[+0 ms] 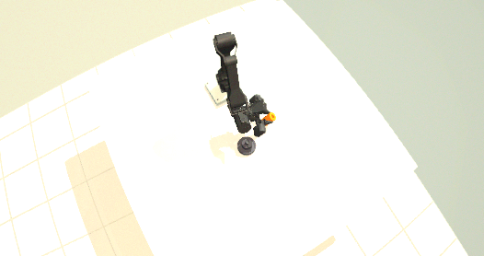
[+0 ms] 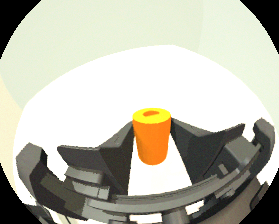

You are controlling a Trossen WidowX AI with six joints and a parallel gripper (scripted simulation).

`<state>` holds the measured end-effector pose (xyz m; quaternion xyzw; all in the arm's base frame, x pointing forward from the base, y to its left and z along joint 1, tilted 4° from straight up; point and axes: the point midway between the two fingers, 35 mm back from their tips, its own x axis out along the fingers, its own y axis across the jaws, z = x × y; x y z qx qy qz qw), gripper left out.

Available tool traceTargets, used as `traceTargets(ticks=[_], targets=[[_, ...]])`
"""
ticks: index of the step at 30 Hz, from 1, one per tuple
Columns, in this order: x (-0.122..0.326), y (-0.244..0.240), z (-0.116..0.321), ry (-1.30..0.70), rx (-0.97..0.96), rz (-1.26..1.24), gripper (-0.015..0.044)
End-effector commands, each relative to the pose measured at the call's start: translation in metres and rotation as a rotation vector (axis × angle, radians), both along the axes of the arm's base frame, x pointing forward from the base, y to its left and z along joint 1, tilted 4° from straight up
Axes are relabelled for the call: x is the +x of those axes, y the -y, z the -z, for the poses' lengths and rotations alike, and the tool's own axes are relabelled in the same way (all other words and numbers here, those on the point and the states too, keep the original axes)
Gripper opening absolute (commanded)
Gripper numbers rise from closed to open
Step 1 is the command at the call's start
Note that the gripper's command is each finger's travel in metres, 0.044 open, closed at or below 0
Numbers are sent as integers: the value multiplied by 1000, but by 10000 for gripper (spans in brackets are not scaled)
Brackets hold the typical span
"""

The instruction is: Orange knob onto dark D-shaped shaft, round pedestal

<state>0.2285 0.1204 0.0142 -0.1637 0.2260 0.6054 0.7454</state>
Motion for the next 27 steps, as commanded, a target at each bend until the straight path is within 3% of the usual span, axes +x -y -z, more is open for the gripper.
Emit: traceTargets(ticks=[1, 7, 10, 27], targets=[[-2, 3, 1, 12, 56, -2, 181], [-2, 6, 1, 14, 60, -1, 181], [-2, 5, 1, 12, 68, 1, 259], [-2, 5, 1, 12, 68, 1, 260]])
